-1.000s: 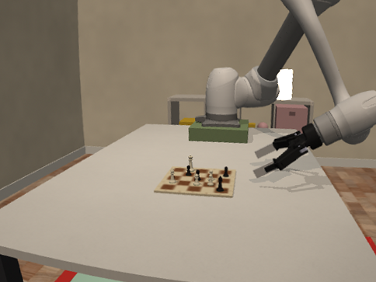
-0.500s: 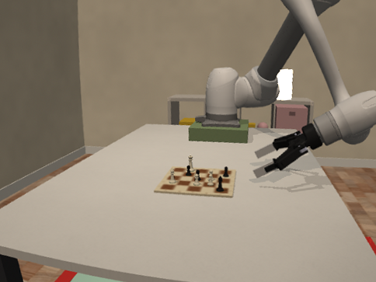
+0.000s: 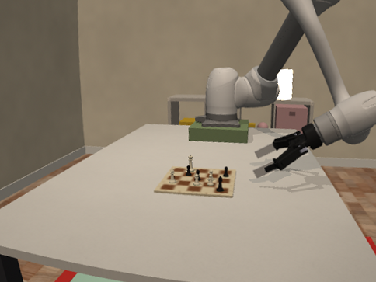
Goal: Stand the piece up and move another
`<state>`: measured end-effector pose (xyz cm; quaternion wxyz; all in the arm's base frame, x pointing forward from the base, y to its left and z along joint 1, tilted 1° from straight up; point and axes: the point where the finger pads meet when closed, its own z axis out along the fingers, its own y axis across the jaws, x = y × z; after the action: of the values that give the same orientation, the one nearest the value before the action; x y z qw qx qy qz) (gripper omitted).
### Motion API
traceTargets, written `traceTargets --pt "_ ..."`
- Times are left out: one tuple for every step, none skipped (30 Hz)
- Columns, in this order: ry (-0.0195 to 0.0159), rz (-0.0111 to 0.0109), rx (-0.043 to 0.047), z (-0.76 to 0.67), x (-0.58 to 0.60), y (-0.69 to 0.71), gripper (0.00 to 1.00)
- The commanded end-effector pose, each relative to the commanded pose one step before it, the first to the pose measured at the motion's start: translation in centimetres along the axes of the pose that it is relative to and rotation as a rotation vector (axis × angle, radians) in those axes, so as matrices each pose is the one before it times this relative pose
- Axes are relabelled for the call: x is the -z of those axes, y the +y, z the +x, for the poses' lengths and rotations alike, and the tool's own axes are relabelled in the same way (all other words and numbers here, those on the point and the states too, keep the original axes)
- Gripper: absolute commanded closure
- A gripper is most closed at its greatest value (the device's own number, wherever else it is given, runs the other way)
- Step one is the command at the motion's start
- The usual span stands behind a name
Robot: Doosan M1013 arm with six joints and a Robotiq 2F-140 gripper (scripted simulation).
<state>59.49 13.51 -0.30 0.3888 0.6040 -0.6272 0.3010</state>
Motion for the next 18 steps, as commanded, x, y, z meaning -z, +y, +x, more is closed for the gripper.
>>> traceTargets --pt "-0.00029 0.00018 -0.00038 0.119 0.076 0.013 0.00" --pt "-0.00010 0.00016 -0.00046 0.136 0.082 0.016 0.00" --pt "-0.00013 0.00021 -0.00060 0.204 0.123 0.024 0.00" --pt "0.00000 0.00000 0.00000 0.286 0.174 0.031 0.00" --pt "0.00000 0.00000 0.00000 0.359 0.218 0.039 0.00" --pt "0.00000 0.00000 0.00000 0.000 0.000 0.000 0.00" --pt "0.00000 0.00000 0.00000 0.000 0.000 0.000 0.00" --pt "0.00000 0.00000 0.00000 0.427 0.259 0.047 0.00" --pt "0.00000 0.00000 0.00000 0.486 0.295 0.054 0.00" --pt "0.00000 0.00000 0.00000 0.535 0.325 0.059 0.00" --pt "0.00000 0.00000 0.00000 0.571 0.347 0.062 0.00" --pt "0.00000 0.00000 0.00000 0.592 0.359 0.065 0.00" --pt "0.00000 0.00000 0.00000 0.597 0.362 0.066 0.00" --pt "0.00000 0.00000 0.00000 0.586 0.356 0.064 0.00" --pt "0.00000 0.00000 0.00000 0.558 0.338 0.061 0.00" --pt "0.00000 0.00000 0.00000 0.514 0.312 0.057 0.00" --pt "0.00000 0.00000 0.00000 0.458 0.278 0.050 0.00" --pt "0.00000 0.00000 0.00000 0.389 0.236 0.043 0.00"
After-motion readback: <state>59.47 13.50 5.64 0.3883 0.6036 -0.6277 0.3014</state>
